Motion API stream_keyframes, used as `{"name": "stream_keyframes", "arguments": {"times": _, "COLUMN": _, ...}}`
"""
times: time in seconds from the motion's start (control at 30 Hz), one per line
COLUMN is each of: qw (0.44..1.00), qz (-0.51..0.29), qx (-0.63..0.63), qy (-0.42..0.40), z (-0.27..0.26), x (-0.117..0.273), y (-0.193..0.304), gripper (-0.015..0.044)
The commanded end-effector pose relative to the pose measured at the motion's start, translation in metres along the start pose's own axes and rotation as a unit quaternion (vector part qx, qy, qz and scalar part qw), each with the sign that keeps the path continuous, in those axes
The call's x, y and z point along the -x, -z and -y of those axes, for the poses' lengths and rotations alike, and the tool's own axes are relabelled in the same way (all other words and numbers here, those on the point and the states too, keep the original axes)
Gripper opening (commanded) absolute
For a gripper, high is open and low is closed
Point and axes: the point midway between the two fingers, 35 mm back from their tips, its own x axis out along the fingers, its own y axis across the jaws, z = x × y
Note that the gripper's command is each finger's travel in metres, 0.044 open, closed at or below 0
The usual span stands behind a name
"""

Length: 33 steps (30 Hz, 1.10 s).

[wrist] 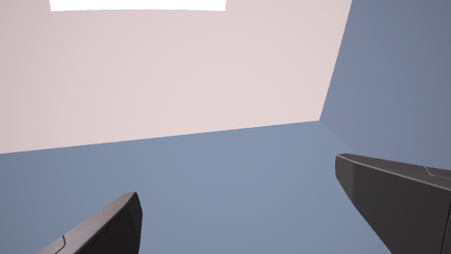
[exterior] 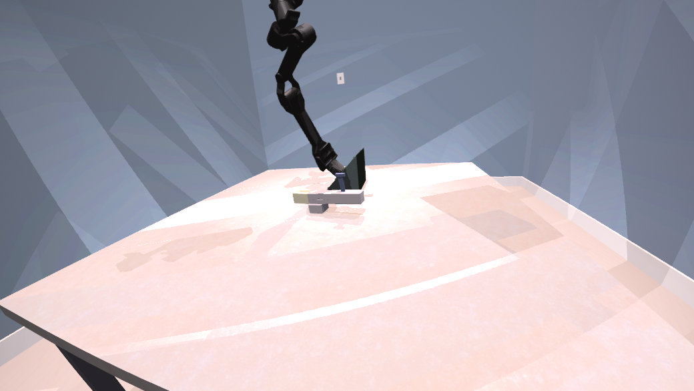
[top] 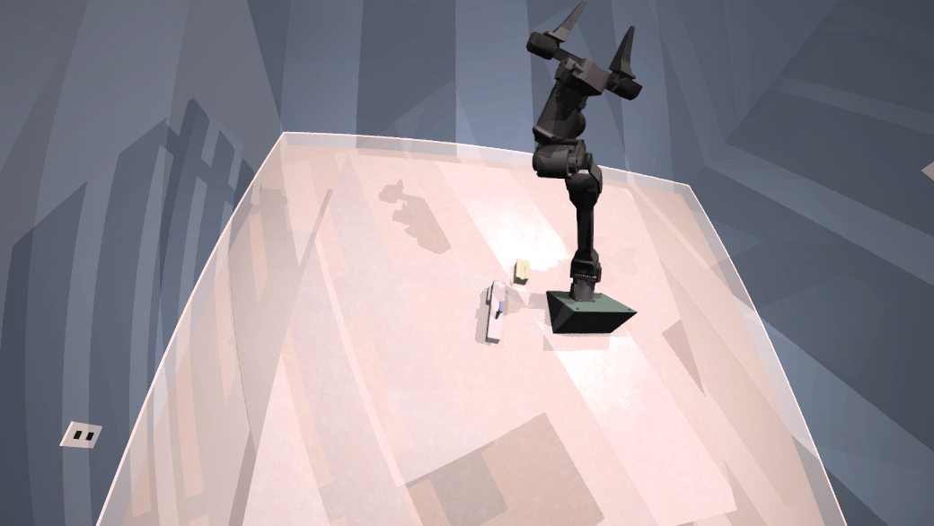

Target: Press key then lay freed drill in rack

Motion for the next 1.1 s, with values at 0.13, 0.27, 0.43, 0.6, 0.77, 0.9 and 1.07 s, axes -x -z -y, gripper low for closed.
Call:
{"name": "stream_keyframes", "arguments": {"times": 0.13, "qw": 1.000, "qz": 0.000, "qx": 0.000, "qy": 0.000, "z": 0.000, "x": 0.000, "y": 0.000, "gripper": 0.0269}}
{"name": "stream_keyframes", "arguments": {"times": 0.27, "qw": 1.000, "qz": 0.003, "qx": -0.002, "qy": -0.004, "z": -0.002, "x": 0.001, "y": -0.002, "gripper": 0.0164}}
{"name": "stream_keyframes", "arguments": {"times": 0.43, "qw": 0.988, "qz": 0.066, "qx": -0.102, "qy": -0.094, "z": -0.034, "x": 0.020, "y": -0.041, "gripper": 0.0032}}
{"name": "stream_keyframes", "arguments": {"times": 0.6, "qw": 0.945, "qz": 0.108, "qx": -0.243, "qy": -0.188, "z": -0.060, "x": 0.044, "y": -0.076, "gripper": 0.0000}}
{"name": "stream_keyframes", "arguments": {"times": 0.77, "qw": 0.824, "qz": 0.132, "qx": -0.425, "qy": -0.350, "z": -0.092, "x": 0.097, "y": -0.128, "gripper": 0.0000}}
{"name": "stream_keyframes", "arguments": {"times": 0.9, "qw": 0.692, "qz": 0.113, "qx": -0.526, "qy": -0.481, "z": -0.106, "x": 0.152, "y": -0.163, "gripper": 0.0000}}
{"name": "stream_keyframes", "arguments": {"times": 1.07, "qw": 0.517, "qz": 0.050, "qx": -0.586, "qy": -0.623, "z": -0.110, "x": 0.226, "y": -0.192, "gripper": 0.0000}}
